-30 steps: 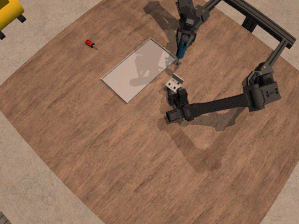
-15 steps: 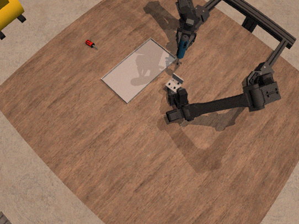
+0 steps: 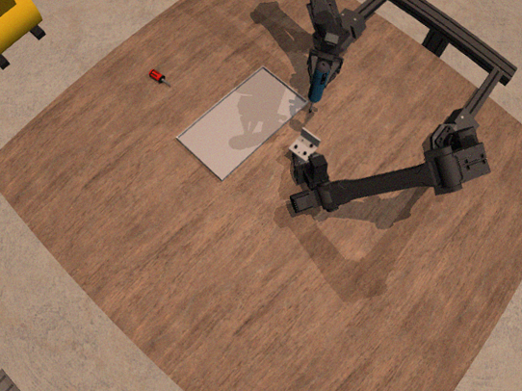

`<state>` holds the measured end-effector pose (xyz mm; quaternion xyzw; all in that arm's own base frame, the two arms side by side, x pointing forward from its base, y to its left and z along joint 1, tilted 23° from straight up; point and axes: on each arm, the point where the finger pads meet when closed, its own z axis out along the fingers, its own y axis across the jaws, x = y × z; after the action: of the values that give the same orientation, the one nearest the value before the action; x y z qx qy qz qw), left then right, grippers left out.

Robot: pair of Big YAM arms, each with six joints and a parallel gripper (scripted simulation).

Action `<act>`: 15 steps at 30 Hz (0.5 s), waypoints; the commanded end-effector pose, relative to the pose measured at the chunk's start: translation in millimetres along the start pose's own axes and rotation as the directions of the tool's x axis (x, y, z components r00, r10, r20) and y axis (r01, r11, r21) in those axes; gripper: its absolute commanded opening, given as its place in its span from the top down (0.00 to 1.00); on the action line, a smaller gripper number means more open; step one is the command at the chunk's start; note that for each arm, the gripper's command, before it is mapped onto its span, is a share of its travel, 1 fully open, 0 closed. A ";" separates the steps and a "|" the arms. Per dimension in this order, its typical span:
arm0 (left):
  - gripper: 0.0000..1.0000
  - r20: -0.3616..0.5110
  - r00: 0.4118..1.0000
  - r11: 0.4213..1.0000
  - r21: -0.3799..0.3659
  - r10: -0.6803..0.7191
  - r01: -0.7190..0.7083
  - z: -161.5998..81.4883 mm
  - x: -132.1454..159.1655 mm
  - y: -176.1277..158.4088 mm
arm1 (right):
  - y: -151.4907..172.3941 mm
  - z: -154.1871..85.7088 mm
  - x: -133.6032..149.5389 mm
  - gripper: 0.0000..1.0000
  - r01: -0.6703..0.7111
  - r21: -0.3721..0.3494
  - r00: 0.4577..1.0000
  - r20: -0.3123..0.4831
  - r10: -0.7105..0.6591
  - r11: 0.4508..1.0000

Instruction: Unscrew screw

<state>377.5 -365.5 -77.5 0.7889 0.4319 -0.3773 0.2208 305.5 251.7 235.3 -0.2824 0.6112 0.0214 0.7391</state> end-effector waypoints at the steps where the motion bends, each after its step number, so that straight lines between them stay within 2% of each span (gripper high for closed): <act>1: 0.41 0.001 1.000 1.000 -0.011 0.017 -0.017 -3.1 -4.5 7.8 | -1.2 -0.4 -26.6 0.58 -0.040 0.004 0.997 0.070 0.040 0.999; 15: 0.41 0.001 1.000 1.000 -0.011 0.017 -0.017 -3.1 -4.5 7.8 | -1.2 -1.3 -25.5 0.58 -0.040 0.003 0.997 0.069 0.040 0.999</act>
<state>377.5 -365.5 -77.5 0.7889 0.4319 -0.3773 0.2208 304.9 250.9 233.8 -0.2827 0.6121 0.0213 0.7382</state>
